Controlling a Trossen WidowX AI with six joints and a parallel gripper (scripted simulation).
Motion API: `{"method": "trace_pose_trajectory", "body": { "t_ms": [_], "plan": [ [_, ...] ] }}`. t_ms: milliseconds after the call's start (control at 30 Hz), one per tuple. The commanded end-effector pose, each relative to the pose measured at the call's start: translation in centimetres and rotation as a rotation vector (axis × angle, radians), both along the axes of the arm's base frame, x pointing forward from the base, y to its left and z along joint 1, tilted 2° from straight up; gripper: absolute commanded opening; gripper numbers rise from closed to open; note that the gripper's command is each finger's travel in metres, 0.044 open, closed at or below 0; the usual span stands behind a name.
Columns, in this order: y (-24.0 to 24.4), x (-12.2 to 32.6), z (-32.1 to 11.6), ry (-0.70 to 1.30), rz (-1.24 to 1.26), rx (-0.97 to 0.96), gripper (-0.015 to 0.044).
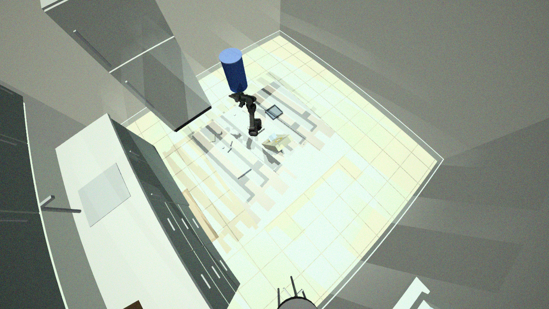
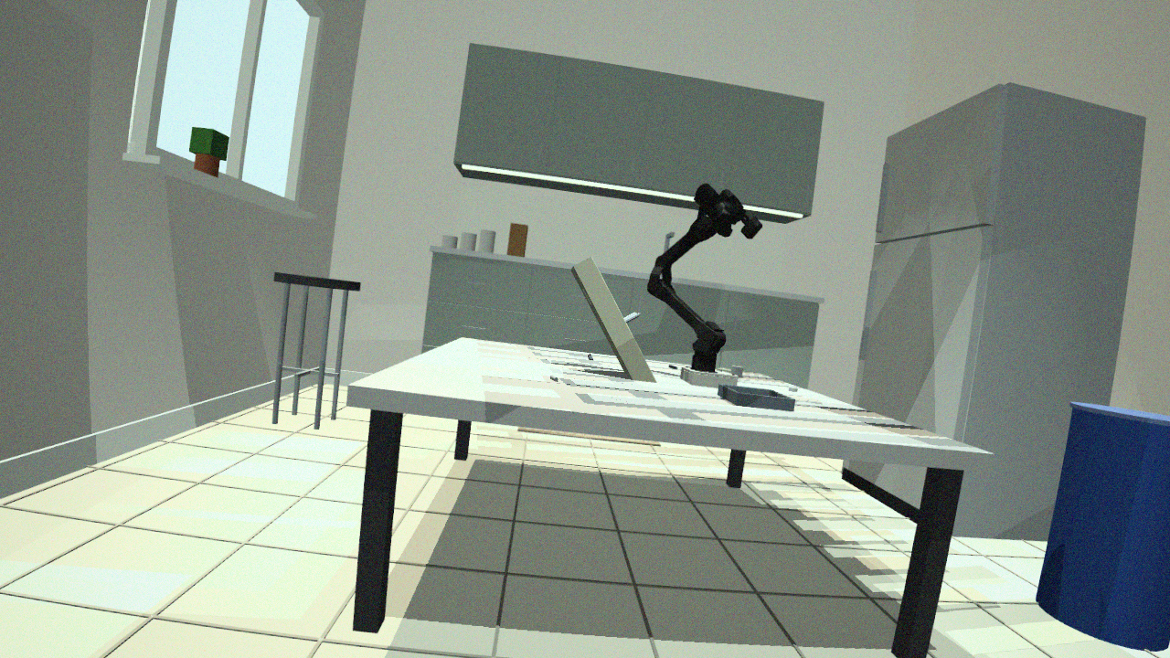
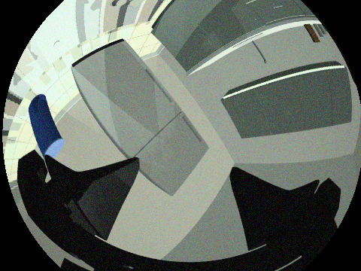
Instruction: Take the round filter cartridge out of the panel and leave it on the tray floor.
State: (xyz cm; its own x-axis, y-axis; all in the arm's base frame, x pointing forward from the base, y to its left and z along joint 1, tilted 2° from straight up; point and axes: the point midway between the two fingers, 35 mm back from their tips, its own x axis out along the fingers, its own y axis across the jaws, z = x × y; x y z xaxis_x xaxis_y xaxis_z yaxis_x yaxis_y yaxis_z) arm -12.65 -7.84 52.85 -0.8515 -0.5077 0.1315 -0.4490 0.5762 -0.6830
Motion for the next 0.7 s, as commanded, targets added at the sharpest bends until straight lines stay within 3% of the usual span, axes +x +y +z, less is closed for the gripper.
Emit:
{"method": "trace_pose_trajectory", "body": {
  "t_ms": [0, 333, 667],
  "plan": [
    [0.2, -0.1, 0.0, 0.0, -0.01, -0.005, 0.0374],
    [13.6, -2.9, -0.4, 0.049, -0.614, -0.272, 0.0111],
    [26.2, 4.4, -3.4, 0.154, -1.301, -0.474, 0.01]
  ]
}}
